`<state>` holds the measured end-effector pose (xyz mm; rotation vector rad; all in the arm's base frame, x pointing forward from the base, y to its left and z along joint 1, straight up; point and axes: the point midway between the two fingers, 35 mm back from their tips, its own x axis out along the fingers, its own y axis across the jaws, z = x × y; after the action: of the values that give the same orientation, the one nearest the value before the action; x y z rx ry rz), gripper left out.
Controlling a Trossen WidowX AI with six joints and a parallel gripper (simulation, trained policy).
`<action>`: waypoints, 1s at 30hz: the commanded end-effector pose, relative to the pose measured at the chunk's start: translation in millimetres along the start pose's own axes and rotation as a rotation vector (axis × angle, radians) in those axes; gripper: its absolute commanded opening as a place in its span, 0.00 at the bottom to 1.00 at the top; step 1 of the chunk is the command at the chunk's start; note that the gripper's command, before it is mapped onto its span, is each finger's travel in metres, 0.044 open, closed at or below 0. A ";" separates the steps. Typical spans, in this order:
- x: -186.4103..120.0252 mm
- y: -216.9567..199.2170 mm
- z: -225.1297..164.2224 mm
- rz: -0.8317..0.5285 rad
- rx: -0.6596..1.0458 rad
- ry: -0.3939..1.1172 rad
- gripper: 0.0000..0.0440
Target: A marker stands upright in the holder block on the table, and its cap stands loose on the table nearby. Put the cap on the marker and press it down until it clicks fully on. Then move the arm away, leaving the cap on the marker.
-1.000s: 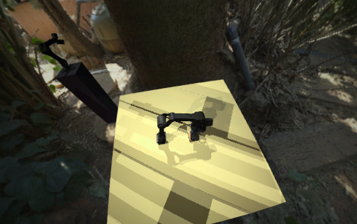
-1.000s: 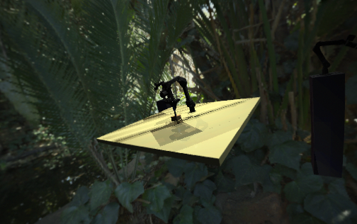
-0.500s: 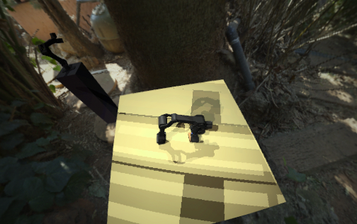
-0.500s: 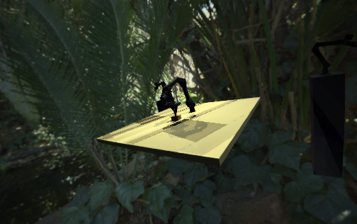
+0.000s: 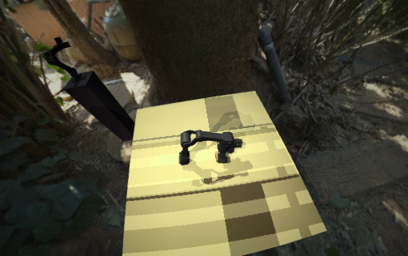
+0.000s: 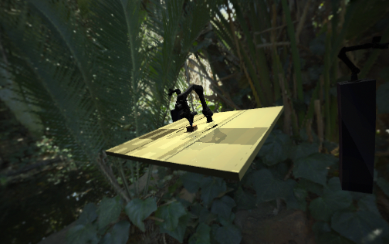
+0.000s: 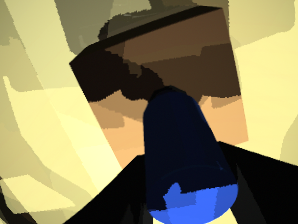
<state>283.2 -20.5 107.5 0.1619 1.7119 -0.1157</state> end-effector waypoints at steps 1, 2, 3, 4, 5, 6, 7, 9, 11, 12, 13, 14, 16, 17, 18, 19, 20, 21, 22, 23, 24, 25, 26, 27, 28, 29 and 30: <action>12.6 -1.9 -13.0 -0.007 -0.001 0.070 0.28; 12.6 -1.9 -13.1 -0.006 -0.001 0.070 0.30; 12.6 -1.9 -13.1 -0.006 -0.001 0.070 0.31; 12.7 -1.9 -13.2 -0.006 -0.001 0.071 0.32; 12.7 -1.9 -13.3 -0.006 -0.001 0.071 0.33; 13.1 -1.9 -14.2 -0.006 -0.002 0.075 0.34; 12.6 -1.9 -17.0 -0.003 -0.004 0.082 0.36; 11.2 -1.7 -20.8 0.003 -0.007 0.087 0.43; 9.9 -1.7 -23.3 0.008 -0.008 0.087 0.54; 9.6 -1.7 -24.3 0.009 -0.009 0.087 0.60; 9.4 -1.8 -25.2 0.010 -0.011 0.085 0.66; 9.2 -1.8 -26.0 0.012 -0.012 0.083 0.72; 9.1 -1.9 -27.3 0.014 -0.016 0.077 0.83; 9.0 -1.9 -27.6 0.015 -0.017 0.072 0.89; 8.9 -1.9 -27.7 0.016 -0.018 0.067 0.94; 8.3 -1.8 -27.5 0.018 -0.019 0.060 1.00; 7.6 -1.8 -27.0 0.019 -0.019 0.051 1.00; 5.9 -1.6 -26.3 0.022 -0.018 0.040 1.00; 4.0 -1.3 -25.5 0.024 -0.018 0.029 1.00; 1.7 -1.1 -24.7 0.027 -0.018 0.018 1.00; -1.1 -1.0 -23.8 0.029 -0.017 0.007 1.00; -4.5 -0.9 -23.0 0.031 -0.017 -0.004 1.00; -8.5 -0.8 -22.2 0.032 -0.017 -0.015 1.00; -12.6 -0.8 -21.6 0.034 -0.017 -0.026 1.00; -16.0 -0.8 -21.1 0.035 -0.017 -0.035 1.00; -18.5 -1.0 -20.9 0.036 -0.017 -0.043 1.00; -20.9 -1.2 -20.7 0.036 -0.018 -0.050 1.00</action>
<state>262.9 -18.9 122.3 0.1736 1.6864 -0.0842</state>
